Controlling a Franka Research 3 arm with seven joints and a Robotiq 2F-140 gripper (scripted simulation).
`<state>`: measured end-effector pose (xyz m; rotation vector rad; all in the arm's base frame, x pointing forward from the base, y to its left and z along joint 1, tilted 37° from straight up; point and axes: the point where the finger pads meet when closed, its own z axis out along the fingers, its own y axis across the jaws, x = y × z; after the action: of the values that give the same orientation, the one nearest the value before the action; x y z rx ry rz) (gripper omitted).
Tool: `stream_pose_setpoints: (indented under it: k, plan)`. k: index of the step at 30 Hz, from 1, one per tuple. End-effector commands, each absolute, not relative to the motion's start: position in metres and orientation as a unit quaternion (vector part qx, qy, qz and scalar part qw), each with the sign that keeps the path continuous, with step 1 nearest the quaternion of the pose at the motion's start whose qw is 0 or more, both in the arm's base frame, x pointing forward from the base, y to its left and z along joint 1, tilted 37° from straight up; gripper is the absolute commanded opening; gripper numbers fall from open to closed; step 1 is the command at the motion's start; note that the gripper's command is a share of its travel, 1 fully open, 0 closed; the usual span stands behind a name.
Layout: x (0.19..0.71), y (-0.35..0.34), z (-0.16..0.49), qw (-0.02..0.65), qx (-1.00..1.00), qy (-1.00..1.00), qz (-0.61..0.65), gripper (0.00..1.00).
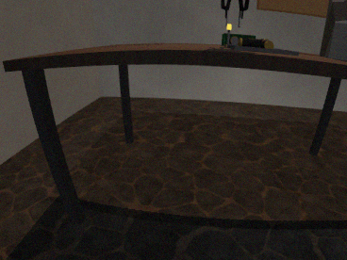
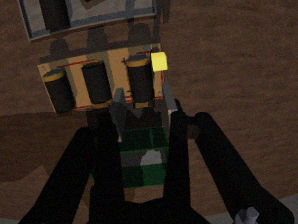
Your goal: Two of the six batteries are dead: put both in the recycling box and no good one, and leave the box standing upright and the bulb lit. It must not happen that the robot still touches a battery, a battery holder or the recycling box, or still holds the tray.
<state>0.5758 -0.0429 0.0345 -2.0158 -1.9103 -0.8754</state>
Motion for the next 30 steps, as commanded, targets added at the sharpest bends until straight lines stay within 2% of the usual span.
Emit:
stream_pose_setpoints:
  k: [1, 17, 23, 30]
  plan:
    - [0.574, -0.044, 0.034, 0.117, -0.690, -0.650, -0.298, 0.29]
    - [0.574, -0.044, 0.035, 0.117, -0.690, -0.650, -0.298, 0.29]
    - [0.564, -0.065, 0.066, 0.117, -0.690, -0.650, -0.298, 0.29]
    - [0.563, -0.067, 0.068, 0.117, -0.690, -0.650, -0.298, 0.29]
